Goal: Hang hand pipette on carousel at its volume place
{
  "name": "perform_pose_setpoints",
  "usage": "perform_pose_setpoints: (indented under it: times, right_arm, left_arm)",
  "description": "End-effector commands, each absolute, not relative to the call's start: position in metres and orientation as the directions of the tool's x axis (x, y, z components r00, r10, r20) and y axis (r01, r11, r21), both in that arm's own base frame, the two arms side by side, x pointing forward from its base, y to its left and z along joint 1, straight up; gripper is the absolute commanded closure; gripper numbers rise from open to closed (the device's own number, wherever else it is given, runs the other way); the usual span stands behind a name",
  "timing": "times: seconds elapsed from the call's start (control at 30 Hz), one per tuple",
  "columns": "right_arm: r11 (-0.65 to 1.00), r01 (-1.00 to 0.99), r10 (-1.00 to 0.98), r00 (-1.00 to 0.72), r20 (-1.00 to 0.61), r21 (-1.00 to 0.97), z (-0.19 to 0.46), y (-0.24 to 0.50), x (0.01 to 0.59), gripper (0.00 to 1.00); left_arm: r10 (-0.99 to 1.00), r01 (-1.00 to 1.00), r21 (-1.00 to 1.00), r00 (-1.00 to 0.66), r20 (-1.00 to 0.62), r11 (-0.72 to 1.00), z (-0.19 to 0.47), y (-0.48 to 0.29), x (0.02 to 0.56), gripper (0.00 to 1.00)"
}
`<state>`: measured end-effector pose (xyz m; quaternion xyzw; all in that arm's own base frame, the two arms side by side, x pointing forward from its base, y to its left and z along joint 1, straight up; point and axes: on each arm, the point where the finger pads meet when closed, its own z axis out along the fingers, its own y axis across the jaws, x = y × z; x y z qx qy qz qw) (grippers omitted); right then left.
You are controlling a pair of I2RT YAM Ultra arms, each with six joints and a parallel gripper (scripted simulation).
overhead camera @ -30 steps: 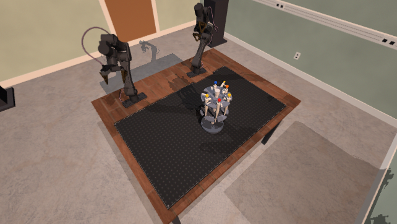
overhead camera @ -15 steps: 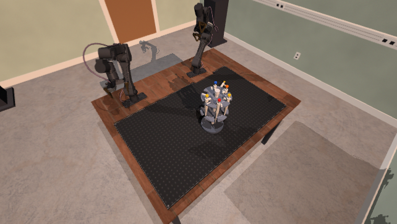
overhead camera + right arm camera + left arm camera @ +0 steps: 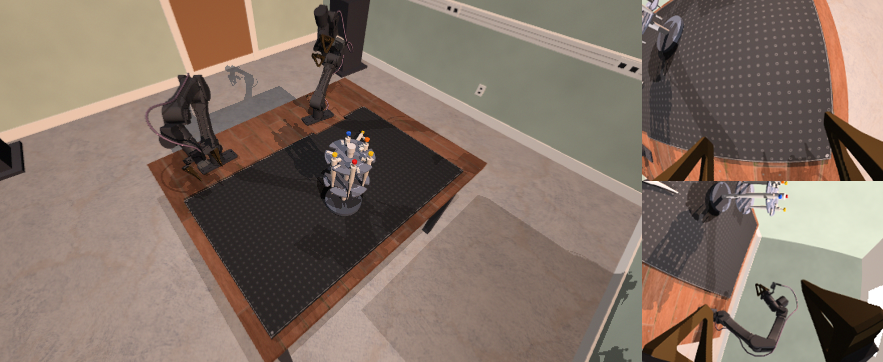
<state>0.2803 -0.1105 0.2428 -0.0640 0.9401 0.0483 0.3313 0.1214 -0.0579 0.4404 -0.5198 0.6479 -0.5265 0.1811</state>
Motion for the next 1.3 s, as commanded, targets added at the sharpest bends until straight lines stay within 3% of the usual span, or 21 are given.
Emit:
perform_pose_setpoints:
  times: [0.0,0.37,0.5,0.9,1.27]
  right_arm:
    - [0.949,-0.313,-0.233,-0.652,-0.722,-0.024,0.257,-0.116,0.302,0.00]
    - [0.949,-0.314,-0.226,-0.665,-0.711,-0.008,0.253,-0.109,0.297,0.00]
    - [0.949,-0.314,-0.226,-0.665,-0.711,-0.008,0.253,-0.109,0.297,0.00]
    - [0.949,-0.314,-0.226,-0.665,-0.711,-0.008,0.253,-0.109,0.297,0.00]
    - [0.949,-0.314,-0.226,-0.665,-0.711,-0.008,0.253,-0.109,0.297,0.00]
  left_arm:
    - [-0.739,-0.645,-0.759,-0.468,0.484,-0.088,0.438,-0.055,0.122,0.00]
    - [-0.739,-0.645,-0.759,-0.468,0.484,-0.088,0.438,-0.055,0.122,0.00]
    - [-0.738,-0.630,-0.776,-0.521,0.430,-0.008,0.430,-0.078,0.123,0.00]
    - [-0.797,-0.413,-0.883,-0.598,0.078,0.223,0.432,-0.088,0.123,0.00]
    - [-0.636,-0.206,-0.793,-0.722,-0.272,0.573,0.406,-0.103,0.123,0.00]
